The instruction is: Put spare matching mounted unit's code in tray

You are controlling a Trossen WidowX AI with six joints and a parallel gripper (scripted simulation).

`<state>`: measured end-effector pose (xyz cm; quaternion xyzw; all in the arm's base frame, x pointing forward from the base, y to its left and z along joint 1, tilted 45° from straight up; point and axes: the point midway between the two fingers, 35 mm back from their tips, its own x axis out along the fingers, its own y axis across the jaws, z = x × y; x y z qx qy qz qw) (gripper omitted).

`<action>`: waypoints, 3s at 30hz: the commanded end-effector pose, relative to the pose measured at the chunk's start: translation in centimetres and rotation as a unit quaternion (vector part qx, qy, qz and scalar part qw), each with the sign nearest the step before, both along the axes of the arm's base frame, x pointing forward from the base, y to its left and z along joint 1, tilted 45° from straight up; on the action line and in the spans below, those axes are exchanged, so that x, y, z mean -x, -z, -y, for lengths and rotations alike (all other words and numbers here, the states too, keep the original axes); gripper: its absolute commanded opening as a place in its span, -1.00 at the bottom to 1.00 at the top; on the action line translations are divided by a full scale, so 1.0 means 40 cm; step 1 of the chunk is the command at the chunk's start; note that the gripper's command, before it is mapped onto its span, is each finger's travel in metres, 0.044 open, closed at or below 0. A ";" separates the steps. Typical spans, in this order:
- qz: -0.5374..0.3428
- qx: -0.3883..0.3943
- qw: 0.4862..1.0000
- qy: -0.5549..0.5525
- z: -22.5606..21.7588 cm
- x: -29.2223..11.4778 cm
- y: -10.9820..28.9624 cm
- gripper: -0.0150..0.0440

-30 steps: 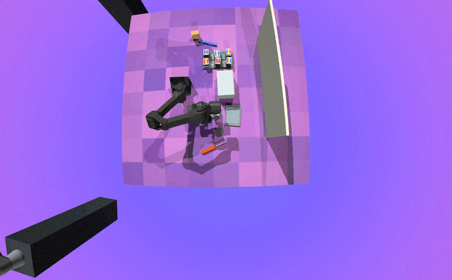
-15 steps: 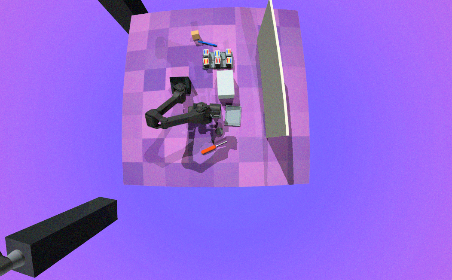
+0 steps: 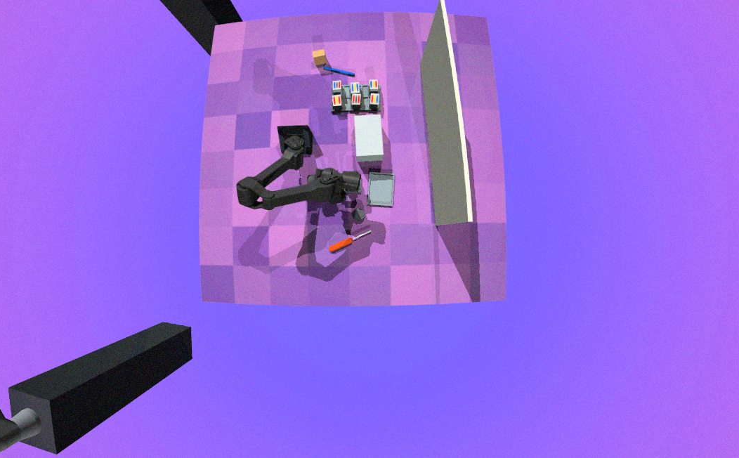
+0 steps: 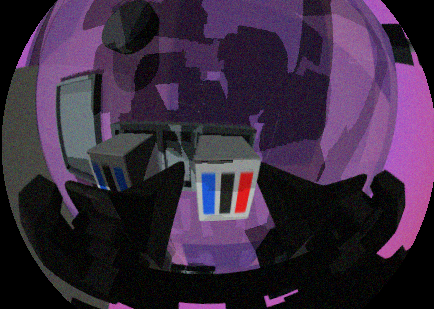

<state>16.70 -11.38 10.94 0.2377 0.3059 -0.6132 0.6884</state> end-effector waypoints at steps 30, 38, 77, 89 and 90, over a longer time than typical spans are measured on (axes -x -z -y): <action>0.000 -0.006 1.000 -0.001 -0.047 -0.004 -0.038 -0.49; -0.001 -0.006 1.000 -0.001 -0.100 0.002 -0.092 -0.49; 0.012 -0.008 1.000 -0.005 -0.183 -0.163 -0.220 -0.49; 0.008 -0.005 1.000 -0.003 -0.183 -0.299 -0.223 -0.49; 0.008 -0.004 1.000 -0.003 -0.184 -0.310 -0.222 -0.49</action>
